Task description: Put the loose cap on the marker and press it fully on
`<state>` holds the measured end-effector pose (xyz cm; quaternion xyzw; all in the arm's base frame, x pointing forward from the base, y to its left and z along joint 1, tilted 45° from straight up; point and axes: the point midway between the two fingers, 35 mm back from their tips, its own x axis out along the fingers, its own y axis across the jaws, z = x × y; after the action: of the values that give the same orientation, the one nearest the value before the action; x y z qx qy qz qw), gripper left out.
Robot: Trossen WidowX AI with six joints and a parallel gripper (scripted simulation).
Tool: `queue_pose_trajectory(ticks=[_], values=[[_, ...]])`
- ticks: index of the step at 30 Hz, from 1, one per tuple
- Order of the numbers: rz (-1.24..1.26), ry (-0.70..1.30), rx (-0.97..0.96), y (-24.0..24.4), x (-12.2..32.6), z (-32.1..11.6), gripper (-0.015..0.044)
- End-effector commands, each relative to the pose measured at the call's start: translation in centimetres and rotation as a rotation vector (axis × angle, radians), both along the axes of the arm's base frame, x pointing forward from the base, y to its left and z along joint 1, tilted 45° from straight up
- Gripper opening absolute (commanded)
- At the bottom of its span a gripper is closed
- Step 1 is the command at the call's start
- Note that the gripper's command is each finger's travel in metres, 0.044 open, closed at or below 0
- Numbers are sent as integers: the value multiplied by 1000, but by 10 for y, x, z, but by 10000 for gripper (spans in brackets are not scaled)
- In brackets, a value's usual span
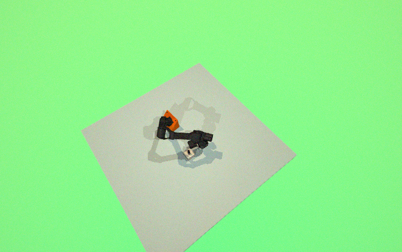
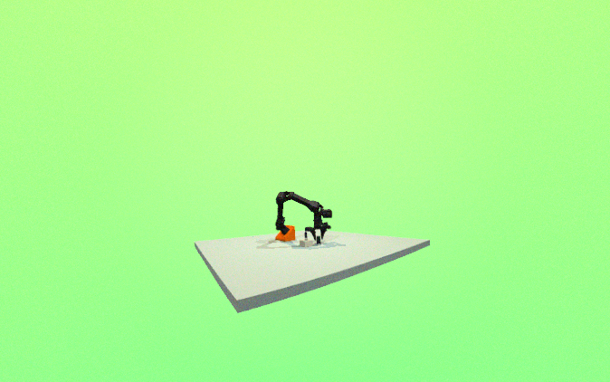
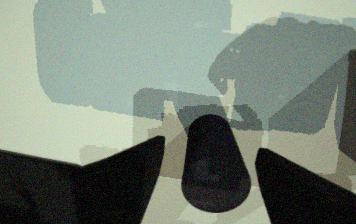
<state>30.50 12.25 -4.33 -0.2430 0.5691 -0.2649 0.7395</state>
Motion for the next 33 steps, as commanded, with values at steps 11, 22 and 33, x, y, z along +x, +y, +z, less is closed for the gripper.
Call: queue_pose_trajectory(ticks=[11,22,33], values=[[4,2,-8,-7,1,-6,119],[5,3,-6,1,-1,1,0],[5,4,-5,24,-8,24,0]])
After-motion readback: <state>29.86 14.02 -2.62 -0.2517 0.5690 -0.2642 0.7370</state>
